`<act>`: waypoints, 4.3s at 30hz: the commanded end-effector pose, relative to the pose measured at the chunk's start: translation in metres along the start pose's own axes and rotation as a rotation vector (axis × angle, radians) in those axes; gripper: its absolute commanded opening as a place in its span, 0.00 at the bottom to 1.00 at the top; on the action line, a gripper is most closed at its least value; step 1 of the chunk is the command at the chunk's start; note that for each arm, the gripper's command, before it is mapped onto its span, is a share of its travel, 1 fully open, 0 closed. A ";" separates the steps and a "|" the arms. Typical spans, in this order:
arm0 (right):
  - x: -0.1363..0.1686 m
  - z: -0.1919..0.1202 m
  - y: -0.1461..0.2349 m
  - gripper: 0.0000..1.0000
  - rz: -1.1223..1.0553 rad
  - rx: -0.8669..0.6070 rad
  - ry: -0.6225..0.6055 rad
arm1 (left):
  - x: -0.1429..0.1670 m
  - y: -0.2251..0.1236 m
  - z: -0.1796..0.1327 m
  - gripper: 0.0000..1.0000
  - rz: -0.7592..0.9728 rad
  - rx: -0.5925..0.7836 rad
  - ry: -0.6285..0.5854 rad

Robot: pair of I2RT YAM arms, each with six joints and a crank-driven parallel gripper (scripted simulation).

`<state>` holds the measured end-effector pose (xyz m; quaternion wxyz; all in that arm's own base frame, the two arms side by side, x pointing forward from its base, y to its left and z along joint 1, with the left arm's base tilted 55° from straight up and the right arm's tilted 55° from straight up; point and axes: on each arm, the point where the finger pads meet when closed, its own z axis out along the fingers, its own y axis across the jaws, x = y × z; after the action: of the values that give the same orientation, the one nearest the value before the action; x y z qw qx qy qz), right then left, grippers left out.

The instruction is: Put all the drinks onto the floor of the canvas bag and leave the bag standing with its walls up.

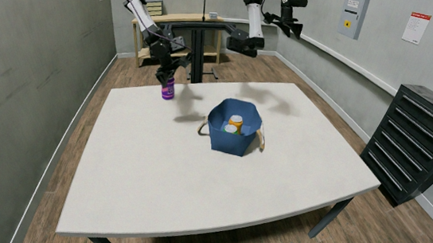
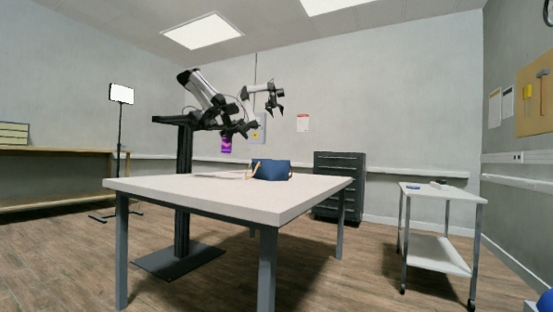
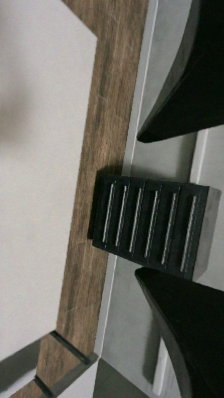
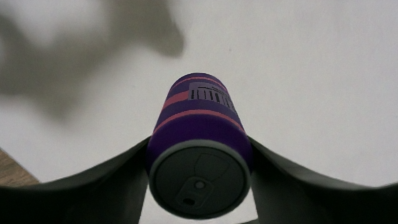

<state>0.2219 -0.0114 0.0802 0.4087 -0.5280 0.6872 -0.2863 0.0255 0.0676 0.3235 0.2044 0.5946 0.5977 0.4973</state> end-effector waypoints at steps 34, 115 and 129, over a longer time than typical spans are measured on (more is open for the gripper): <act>-0.017 -0.006 -0.025 0.74 0.033 0.098 -0.098 | 0.000 0.002 -0.016 1.00 -0.022 -0.046 0.008; -0.104 0.029 0.006 0.74 0.053 0.085 -0.141 | 0.000 0.002 -0.016 1.00 -0.022 -0.046 0.008; -0.132 0.037 0.001 0.74 0.104 0.121 -0.139 | 0.000 0.002 -0.016 1.00 -0.022 -0.046 0.008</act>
<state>0.2495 0.0883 0.0661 0.4374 -0.5241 0.6740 -0.2822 0.0255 0.0676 0.3235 0.2044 0.5946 0.5977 0.4973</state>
